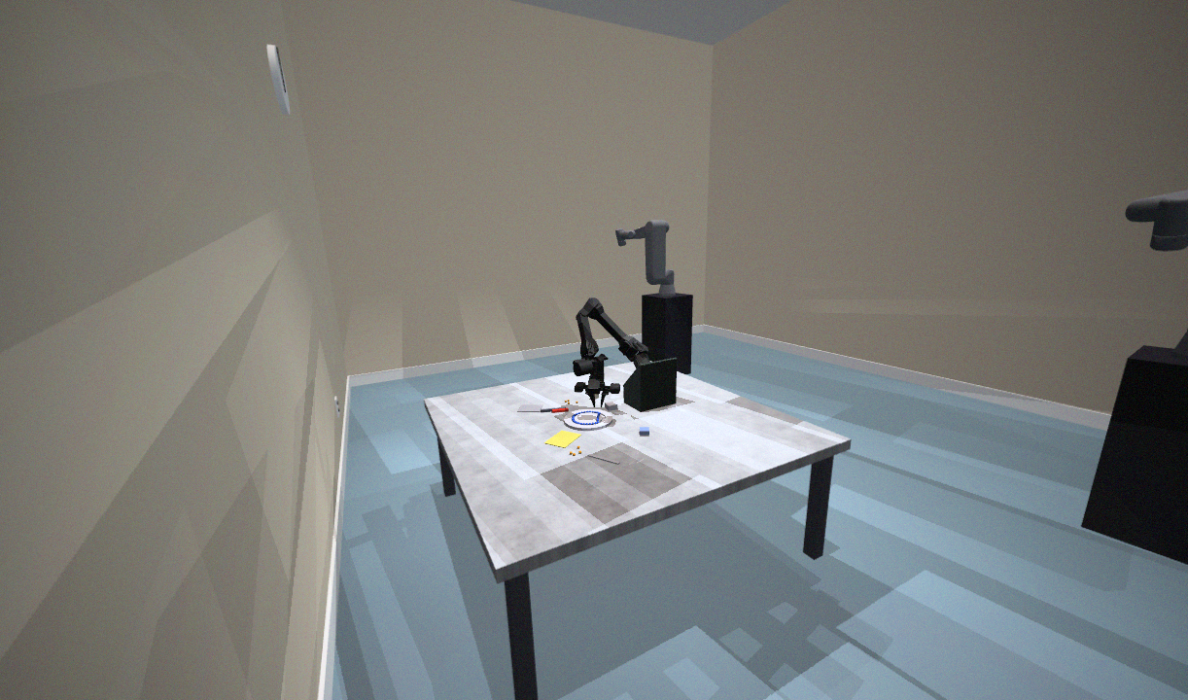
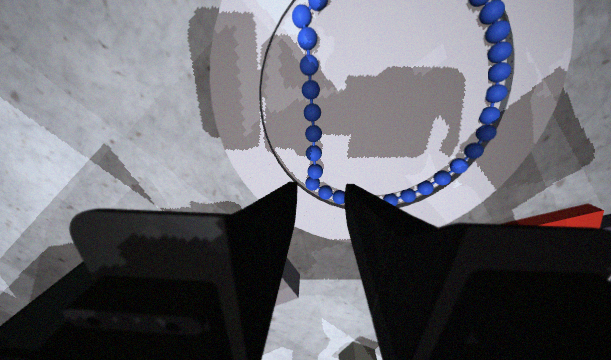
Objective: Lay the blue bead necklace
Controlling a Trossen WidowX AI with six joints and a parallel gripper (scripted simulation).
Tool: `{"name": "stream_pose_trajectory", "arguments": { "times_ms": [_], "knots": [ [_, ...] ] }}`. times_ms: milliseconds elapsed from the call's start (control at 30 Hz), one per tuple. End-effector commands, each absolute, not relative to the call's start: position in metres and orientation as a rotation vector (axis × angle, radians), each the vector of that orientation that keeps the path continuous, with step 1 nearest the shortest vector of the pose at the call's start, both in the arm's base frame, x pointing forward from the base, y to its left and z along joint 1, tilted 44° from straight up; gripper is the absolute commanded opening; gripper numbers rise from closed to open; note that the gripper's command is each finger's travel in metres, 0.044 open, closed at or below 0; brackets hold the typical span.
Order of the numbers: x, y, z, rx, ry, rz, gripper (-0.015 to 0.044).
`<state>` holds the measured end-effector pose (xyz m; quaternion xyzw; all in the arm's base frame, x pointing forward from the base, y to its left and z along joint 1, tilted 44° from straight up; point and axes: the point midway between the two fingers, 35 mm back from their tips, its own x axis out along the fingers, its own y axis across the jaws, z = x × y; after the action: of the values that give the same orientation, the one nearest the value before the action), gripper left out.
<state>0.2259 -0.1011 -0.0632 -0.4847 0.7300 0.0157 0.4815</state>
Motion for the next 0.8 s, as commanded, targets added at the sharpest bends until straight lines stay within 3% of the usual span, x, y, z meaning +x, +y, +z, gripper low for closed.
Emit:
{"name": "stream_pose_trajectory", "arguments": {
  "times_ms": [0,767],
  "knots": [
    [0.227,-0.1,-0.063,-1.184,1.776,0.038,0.012],
    [0.221,-0.122,-0.087,-1.183,1.788,0.045,0.012]
  ]
}}
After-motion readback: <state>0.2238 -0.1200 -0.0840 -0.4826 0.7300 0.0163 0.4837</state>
